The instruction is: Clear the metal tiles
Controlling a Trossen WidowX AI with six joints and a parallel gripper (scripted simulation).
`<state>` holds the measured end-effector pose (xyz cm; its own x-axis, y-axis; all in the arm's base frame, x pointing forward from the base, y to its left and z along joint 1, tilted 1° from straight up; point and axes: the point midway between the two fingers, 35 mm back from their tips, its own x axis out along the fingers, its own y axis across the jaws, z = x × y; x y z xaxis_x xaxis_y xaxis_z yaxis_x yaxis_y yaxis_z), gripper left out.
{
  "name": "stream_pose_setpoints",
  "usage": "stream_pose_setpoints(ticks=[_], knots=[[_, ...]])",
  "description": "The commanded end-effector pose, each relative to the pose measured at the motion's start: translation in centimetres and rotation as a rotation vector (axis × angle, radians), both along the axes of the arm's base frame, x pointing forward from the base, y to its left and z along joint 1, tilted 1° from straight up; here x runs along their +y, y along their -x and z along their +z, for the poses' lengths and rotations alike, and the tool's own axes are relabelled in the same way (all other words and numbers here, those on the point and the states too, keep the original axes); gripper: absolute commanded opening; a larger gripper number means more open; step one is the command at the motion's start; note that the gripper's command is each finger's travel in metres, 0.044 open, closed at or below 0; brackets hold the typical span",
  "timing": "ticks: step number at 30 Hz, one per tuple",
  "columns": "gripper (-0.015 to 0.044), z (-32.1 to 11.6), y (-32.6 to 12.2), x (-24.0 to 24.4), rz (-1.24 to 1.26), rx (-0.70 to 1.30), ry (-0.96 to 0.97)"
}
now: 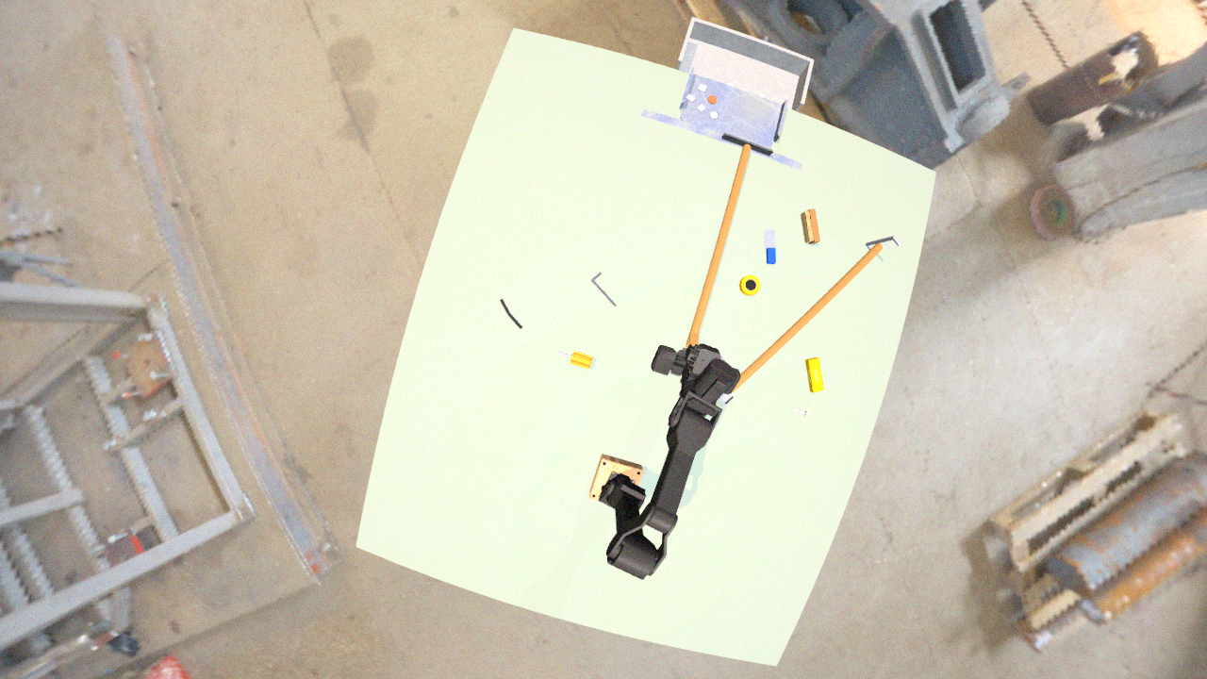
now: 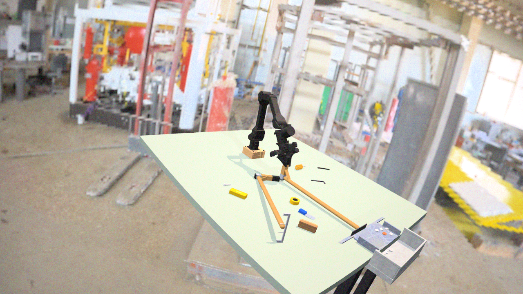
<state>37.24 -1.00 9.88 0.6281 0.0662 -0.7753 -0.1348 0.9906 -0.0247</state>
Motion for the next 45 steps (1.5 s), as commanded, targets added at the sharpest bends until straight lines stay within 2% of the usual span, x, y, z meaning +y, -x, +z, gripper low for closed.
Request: stream_pose_setpoints(ticks=[1, 24, 40, 41, 45], knots=[[0.0000, 0.4, 0.4, -0.1, 0.001, -0.017, 0.002], [0.0000, -0.7, 4.0, 0.0, 0.000, -0.018, 0.002], [0.0420, -0.5, 4.2, -0.2, -0.004, -0.002, 0.003], [0.0440, -0.3, 4.3, -0.2, -0.003, -0.003, 0.003], [0.0440, 0.5, 4.9, -0.3, -0.002, -0.003, 0.004]])
